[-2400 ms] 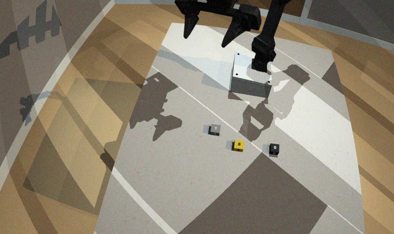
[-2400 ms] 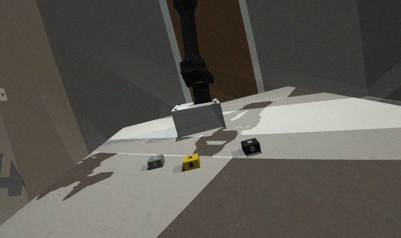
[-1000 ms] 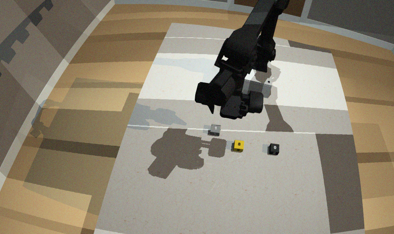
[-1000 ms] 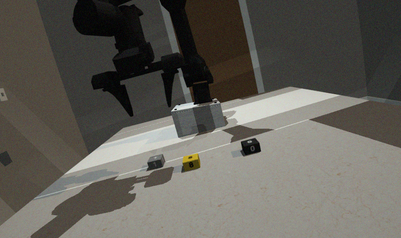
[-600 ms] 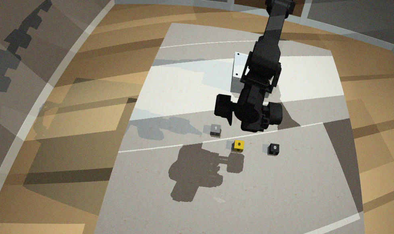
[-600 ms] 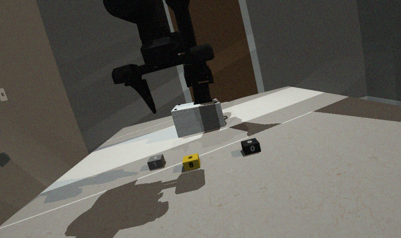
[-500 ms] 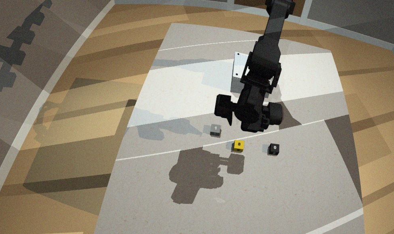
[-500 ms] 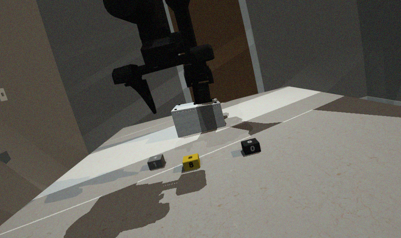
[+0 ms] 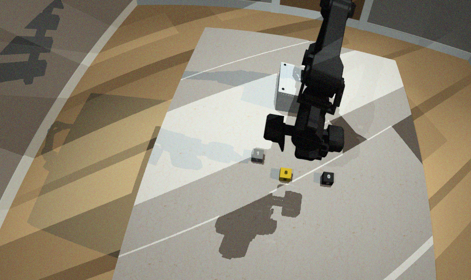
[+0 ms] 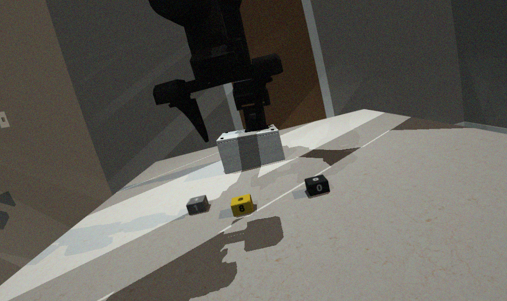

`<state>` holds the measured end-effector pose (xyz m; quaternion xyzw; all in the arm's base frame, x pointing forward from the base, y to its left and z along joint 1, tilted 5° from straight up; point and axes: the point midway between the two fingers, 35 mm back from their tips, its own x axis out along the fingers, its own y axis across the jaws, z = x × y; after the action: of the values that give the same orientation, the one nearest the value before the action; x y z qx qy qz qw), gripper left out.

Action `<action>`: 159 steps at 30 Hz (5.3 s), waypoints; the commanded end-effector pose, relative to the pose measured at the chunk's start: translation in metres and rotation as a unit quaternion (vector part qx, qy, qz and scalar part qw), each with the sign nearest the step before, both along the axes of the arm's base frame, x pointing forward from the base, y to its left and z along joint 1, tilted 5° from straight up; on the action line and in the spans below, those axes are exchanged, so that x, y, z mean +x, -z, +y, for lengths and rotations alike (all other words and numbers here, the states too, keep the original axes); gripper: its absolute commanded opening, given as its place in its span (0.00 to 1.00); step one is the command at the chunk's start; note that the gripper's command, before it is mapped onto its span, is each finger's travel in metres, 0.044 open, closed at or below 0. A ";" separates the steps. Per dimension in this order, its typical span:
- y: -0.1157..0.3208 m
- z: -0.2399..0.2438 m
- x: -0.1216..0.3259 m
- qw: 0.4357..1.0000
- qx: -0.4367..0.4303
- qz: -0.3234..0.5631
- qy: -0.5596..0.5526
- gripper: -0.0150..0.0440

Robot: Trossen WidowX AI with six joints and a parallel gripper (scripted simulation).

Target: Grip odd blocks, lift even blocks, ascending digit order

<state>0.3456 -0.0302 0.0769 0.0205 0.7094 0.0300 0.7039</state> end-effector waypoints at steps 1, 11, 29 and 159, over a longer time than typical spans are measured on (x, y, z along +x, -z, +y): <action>-0.005 0.055 -0.004 1.000 0.003 -0.001 -0.011 0.93; -0.009 0.108 -0.017 1.000 0.006 0.000 -0.011 0.93; -0.009 0.108 -0.017 1.000 0.006 0.000 -0.011 0.93; 0.108 0.118 -0.019 1.000 0.006 0.000 -0.011 0.46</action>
<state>0.3268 0.0874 -0.0300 0.0173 0.7088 0.0416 0.7039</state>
